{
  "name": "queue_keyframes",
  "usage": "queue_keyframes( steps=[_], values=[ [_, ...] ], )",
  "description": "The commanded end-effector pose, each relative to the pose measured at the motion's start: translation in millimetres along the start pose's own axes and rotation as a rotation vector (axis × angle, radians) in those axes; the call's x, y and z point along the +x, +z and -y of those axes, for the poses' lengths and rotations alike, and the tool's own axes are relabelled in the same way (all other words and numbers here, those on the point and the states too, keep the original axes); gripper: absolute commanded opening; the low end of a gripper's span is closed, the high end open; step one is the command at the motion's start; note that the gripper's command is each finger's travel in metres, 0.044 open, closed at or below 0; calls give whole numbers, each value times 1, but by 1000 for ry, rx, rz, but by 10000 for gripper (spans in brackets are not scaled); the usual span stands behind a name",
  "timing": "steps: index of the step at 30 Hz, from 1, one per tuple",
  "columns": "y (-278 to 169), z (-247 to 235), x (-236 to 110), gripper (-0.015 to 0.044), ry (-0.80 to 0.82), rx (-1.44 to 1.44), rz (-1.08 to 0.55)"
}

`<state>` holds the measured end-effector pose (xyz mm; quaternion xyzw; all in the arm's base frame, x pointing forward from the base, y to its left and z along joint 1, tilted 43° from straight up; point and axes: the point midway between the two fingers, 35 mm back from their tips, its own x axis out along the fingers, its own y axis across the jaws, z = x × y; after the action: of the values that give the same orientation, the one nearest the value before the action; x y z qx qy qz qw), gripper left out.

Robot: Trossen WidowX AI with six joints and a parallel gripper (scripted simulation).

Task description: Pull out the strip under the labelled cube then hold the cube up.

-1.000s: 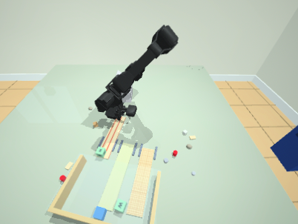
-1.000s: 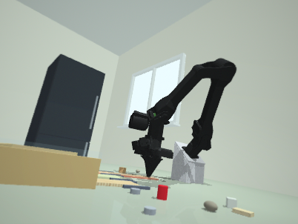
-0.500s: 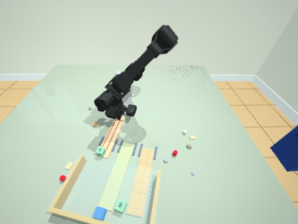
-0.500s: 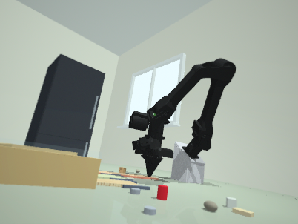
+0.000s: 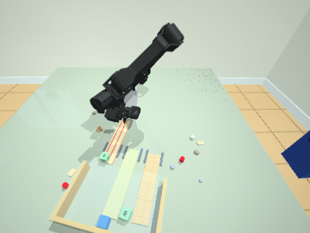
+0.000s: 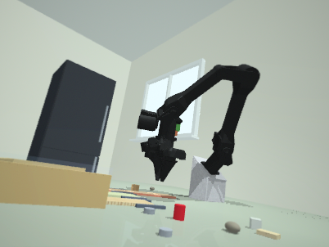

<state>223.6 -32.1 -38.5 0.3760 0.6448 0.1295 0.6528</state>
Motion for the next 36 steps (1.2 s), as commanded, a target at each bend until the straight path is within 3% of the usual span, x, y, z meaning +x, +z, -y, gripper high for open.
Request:
queue_keyframes(
  steps=[1, 9, 36],
  values=[
    [15, 0, -1, 236, 4, 13, -3],
    [47, 0, -6, 440, 4, 12, -1],
    [156, 2, -21, 440, 4, 7, 5]
  ],
)
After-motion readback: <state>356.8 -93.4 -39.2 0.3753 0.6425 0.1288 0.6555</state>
